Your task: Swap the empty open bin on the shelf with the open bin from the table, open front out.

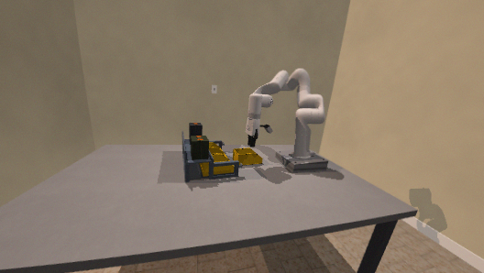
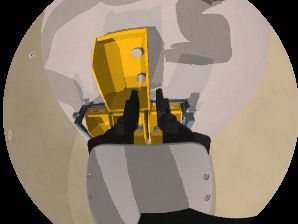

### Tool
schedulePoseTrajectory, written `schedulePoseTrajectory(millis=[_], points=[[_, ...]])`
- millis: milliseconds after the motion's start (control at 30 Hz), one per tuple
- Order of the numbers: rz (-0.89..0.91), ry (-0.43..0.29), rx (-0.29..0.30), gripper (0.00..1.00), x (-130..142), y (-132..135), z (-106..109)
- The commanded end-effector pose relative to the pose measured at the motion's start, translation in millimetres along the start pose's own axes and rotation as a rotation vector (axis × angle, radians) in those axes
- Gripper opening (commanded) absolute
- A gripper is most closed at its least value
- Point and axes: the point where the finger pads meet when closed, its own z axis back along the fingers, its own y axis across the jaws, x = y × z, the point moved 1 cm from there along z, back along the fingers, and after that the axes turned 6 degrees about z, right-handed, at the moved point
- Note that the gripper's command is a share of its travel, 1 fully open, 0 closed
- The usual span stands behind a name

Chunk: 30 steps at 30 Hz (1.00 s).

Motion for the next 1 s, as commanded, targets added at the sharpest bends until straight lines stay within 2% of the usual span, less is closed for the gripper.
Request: schedulePoseTrajectory(millis=[0,300,933,967], points=[[0.000,-0.003,-0.001,0.26,1,0,6],[0.000,-0.003,-0.001,0.26,1,0,15],[0.000,-0.003,-0.001,0.26,1,0,18],[0.000,-0.003,-0.001,0.00,1,0,18]])
